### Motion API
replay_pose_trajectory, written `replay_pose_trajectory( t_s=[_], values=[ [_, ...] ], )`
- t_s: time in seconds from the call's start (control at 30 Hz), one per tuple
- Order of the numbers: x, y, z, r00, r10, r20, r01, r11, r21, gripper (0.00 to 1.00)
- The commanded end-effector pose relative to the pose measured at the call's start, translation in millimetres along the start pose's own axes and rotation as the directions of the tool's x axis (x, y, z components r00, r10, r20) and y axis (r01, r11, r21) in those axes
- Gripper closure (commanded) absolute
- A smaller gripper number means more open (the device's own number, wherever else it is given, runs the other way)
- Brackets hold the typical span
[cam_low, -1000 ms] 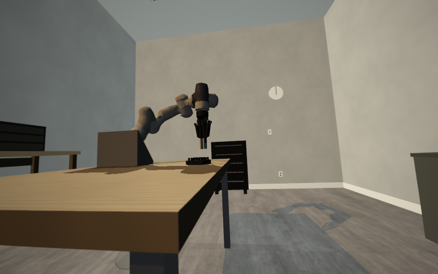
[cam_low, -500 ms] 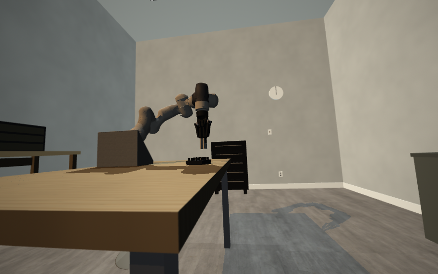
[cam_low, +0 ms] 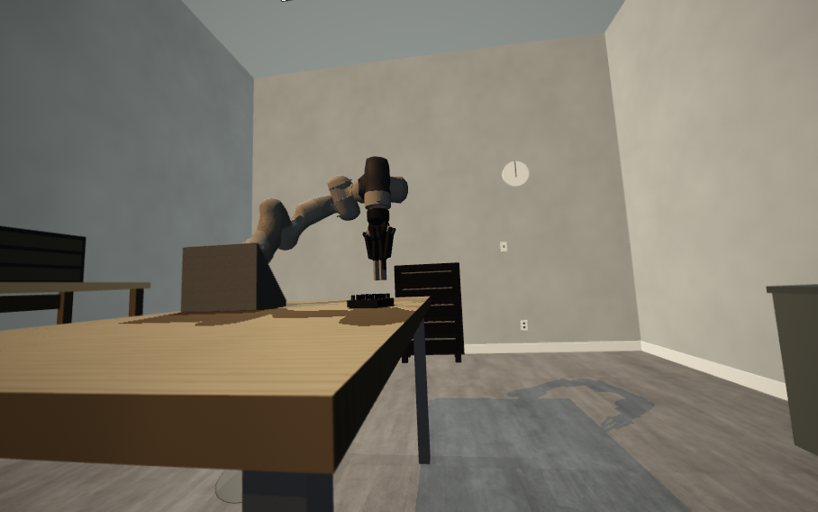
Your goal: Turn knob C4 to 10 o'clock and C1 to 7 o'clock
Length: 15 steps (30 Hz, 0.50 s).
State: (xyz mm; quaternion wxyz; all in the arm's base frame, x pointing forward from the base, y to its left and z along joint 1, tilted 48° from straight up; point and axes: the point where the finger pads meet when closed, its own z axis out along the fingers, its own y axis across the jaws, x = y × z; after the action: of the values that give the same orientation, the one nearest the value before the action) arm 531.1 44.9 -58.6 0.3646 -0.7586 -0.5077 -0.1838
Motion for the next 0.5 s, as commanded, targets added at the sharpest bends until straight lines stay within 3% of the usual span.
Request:
replay_pose_trajectory(
  t_s=[0.0,0.47],
  values=[
    [0,0,6.4,1.000,0.003,0.001,-0.003,1.000,-0.001,0.88],
    [0,0,22.4,1.000,0.003,0.001,-0.003,1.000,-0.001,0.88]
  ],
)
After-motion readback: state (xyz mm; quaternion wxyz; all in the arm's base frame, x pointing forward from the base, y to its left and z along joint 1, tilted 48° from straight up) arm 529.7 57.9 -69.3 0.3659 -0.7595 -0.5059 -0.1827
